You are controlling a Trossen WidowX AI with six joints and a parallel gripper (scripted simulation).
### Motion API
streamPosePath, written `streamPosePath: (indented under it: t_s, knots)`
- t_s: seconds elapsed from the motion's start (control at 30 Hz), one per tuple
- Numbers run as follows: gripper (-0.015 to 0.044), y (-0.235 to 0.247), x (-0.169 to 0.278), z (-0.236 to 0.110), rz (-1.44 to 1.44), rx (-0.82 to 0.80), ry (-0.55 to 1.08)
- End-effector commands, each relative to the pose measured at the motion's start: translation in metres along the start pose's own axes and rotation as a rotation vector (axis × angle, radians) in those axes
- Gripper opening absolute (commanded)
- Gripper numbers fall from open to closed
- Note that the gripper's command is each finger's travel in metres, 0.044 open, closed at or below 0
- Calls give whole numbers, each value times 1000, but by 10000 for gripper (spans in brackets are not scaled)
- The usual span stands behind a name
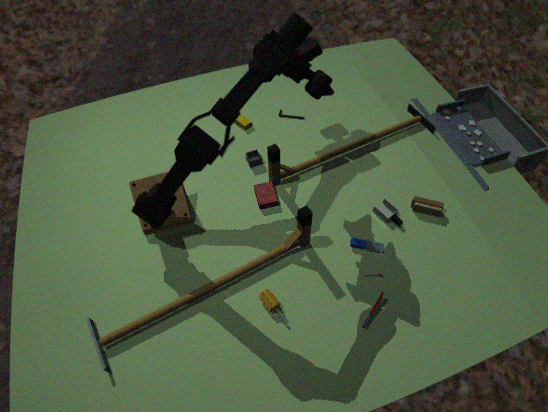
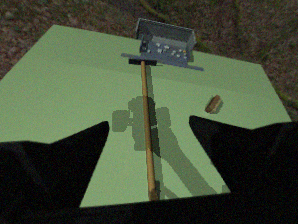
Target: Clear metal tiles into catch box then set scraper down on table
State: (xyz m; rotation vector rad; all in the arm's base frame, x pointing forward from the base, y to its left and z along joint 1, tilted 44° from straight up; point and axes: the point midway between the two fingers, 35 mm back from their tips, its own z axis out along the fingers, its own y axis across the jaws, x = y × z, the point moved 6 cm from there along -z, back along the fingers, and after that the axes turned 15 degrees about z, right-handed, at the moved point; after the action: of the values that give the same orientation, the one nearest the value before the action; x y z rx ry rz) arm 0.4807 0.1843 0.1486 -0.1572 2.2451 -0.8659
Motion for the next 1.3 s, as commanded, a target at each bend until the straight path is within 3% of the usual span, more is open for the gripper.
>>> streamPosePath:
  t_s: [0.0, 1.0, 1.27]
  knots:
    - [440, -1, 2, 19, 5, -5, 44]
    - [440, -19, 46, 147, 41, -30, 369]
    - [440, -20, 47, 141, 43, -31, 369]
